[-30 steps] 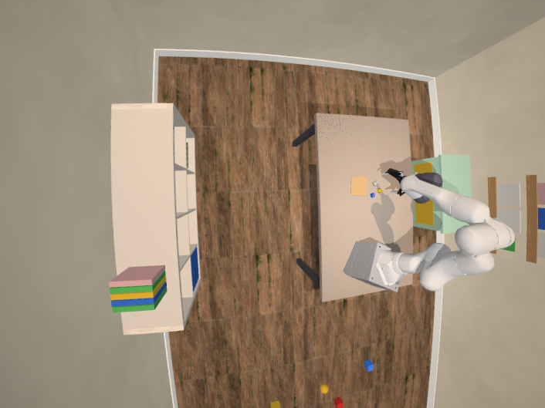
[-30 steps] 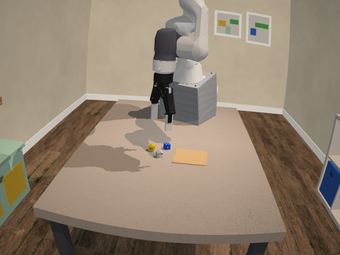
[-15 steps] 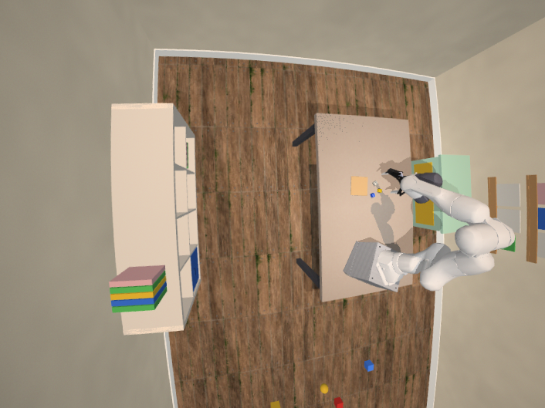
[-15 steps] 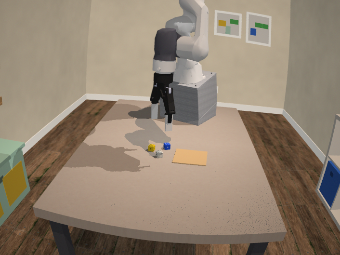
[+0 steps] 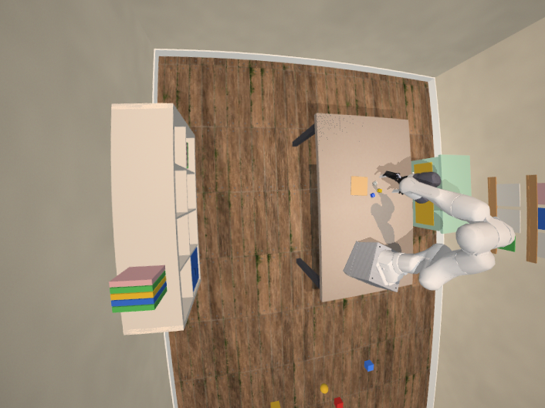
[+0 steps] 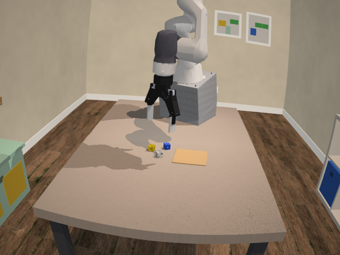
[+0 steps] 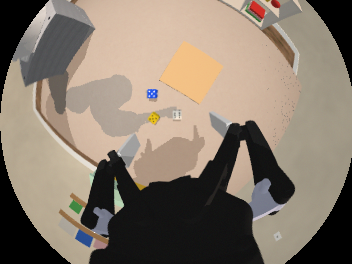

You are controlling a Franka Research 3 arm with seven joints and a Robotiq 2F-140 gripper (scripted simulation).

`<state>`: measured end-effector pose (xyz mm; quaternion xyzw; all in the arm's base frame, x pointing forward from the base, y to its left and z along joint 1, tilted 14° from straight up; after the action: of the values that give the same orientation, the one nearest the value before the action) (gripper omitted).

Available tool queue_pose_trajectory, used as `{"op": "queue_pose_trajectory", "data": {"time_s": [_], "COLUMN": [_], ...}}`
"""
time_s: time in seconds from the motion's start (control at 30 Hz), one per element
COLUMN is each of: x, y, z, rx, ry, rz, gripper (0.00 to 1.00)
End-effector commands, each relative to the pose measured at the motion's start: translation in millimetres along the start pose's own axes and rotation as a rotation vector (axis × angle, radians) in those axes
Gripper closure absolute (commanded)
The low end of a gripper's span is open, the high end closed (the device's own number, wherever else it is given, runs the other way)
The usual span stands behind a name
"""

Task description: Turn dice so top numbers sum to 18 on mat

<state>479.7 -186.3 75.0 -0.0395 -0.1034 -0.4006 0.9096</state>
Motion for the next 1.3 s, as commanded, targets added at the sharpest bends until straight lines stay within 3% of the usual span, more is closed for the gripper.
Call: {"op": "queue_pose_trajectory", "data": {"time_s": [0.0,1.27], "x": [1,-2], "y": [-1,-8], "z": [-0.6,-13.8], "rx": [0.011,-0.007], "ry": [-0.002,0.022], "rz": [0.154,0.911], "gripper": [0.00,0.00]}}
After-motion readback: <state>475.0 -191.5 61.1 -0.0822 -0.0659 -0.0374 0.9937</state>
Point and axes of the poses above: the point where the finger pads meet when closed, its own z axis back along the fingers, its own y axis across the jaws, x = y × z, the point moved 5 cm from there along z, back along the fingers, and after that the axes turned 10 degrees about z, right-handed, at the moved point
